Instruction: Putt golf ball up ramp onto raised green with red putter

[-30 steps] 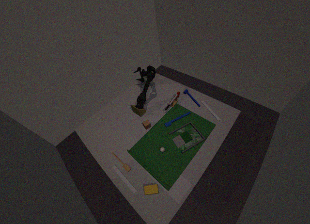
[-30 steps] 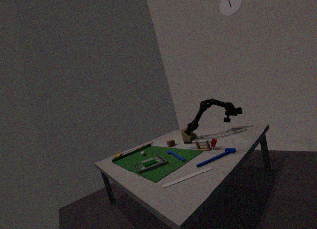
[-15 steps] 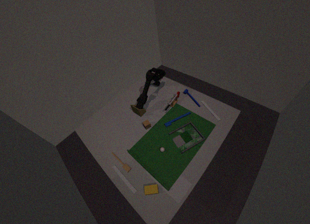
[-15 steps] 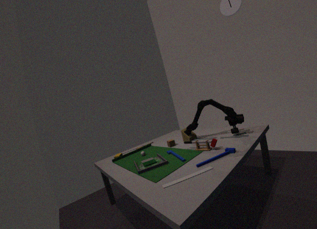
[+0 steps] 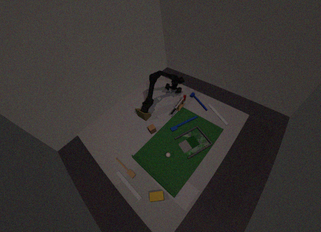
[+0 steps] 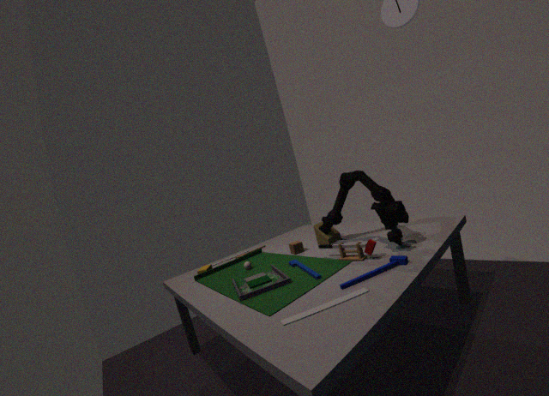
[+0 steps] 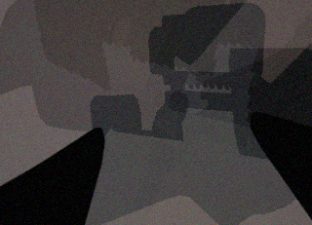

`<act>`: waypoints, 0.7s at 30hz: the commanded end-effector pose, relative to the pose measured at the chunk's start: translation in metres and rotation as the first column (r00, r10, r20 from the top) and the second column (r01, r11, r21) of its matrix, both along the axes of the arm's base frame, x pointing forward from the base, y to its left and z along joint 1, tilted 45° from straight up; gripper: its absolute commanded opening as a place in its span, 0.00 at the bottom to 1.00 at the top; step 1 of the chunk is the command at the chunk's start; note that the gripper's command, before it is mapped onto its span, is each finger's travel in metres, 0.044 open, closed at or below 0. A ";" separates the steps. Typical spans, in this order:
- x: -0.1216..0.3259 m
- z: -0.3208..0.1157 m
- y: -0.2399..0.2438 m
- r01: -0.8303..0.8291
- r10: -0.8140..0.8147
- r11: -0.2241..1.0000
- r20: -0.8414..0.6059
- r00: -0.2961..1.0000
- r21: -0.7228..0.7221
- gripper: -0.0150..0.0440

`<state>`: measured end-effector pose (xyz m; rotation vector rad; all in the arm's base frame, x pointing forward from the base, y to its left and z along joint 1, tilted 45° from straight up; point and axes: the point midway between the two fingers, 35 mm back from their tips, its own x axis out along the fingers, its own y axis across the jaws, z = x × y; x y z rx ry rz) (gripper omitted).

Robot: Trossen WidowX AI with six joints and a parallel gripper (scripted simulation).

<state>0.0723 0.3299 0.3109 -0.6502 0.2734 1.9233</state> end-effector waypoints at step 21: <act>0.172 -0.036 -0.120 0.459 -0.448 0.889 0.200 0.871 -0.006 1.00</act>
